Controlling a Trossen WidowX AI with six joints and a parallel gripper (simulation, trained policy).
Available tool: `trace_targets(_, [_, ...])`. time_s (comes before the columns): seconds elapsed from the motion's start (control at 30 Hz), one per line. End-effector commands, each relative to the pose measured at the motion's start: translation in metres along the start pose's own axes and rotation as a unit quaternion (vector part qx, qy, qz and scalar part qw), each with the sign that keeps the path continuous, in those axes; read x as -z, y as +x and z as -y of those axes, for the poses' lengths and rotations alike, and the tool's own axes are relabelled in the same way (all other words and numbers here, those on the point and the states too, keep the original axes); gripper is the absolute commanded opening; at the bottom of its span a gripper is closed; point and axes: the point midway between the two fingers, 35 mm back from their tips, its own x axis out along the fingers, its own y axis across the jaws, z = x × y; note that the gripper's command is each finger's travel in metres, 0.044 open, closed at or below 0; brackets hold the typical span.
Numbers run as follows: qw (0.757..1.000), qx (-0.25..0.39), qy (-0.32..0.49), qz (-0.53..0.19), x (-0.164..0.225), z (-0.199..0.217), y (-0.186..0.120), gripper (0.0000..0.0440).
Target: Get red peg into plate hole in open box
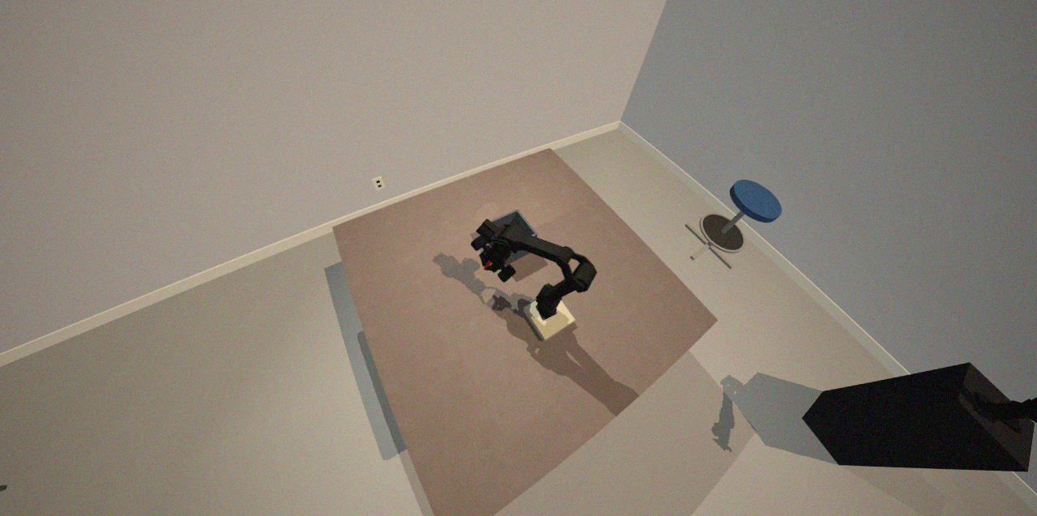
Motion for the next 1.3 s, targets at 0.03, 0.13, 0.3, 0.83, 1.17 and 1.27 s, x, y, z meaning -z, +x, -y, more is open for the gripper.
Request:
trace_targets(0.03, [0.999, -0.027, -0.006, 0.018, -0.012, -0.013, -0.024, 0.0000])
trace_targets(0.13, [0.999, -0.039, -0.007, 0.033, -0.021, -0.019, -0.037, 0.0000])
trace_targets(0.3, [0.997, -0.049, -0.005, 0.059, -0.040, -0.026, -0.054, 0.0000])
trace_targets(0.83, [0.993, -0.020, 0.023, 0.113, -0.101, -0.029, -0.070, 0.0000])
trace_targets(1.17, [0.992, 0.003, 0.038, 0.121, -0.132, -0.032, -0.068, 0.0000])
trace_targets(1.27, [0.992, 0.010, 0.040, 0.120, -0.140, -0.033, -0.066, 0.0000])
